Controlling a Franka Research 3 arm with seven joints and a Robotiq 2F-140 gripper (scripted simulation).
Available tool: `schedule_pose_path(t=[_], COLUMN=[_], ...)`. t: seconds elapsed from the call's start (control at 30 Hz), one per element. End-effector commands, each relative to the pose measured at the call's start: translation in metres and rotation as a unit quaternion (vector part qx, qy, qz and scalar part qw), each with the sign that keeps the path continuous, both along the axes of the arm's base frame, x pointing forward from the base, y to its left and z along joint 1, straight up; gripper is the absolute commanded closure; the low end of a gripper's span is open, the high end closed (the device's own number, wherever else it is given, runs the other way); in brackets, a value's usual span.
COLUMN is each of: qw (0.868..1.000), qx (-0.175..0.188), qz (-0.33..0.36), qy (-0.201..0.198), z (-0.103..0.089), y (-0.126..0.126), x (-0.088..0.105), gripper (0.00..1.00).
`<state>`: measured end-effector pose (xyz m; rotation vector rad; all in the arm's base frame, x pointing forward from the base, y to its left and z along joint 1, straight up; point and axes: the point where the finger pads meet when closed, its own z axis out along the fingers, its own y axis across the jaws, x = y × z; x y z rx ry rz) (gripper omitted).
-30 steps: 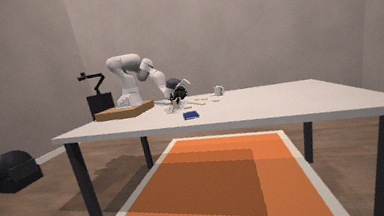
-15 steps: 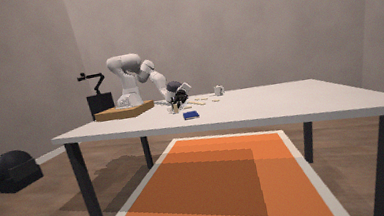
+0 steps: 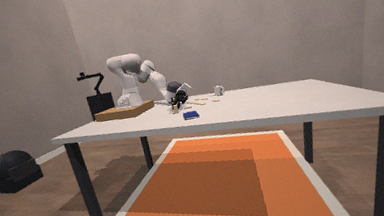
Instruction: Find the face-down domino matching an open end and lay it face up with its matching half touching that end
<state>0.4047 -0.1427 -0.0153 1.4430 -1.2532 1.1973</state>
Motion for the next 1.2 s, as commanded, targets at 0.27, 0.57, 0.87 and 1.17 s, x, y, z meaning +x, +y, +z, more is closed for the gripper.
schedule_pose_path(t=[0.27,0.57,0.87,1.17], qw=[1.0,1.0,1.0,1.0], qx=[0.001,0.001,0.001,0.001], qz=[-0.003,-0.003,-0.003,-0.003], qy=[-0.003,-0.003,-0.003,-0.003], z=[-0.0014,-0.0014,-0.0014,-0.0014], y=[-0.001,-0.001,-0.001,-0.001], x=[-0.0011,-0.0011,-0.0011,-0.0011], gripper=[0.78,0.67,0.67,0.67])
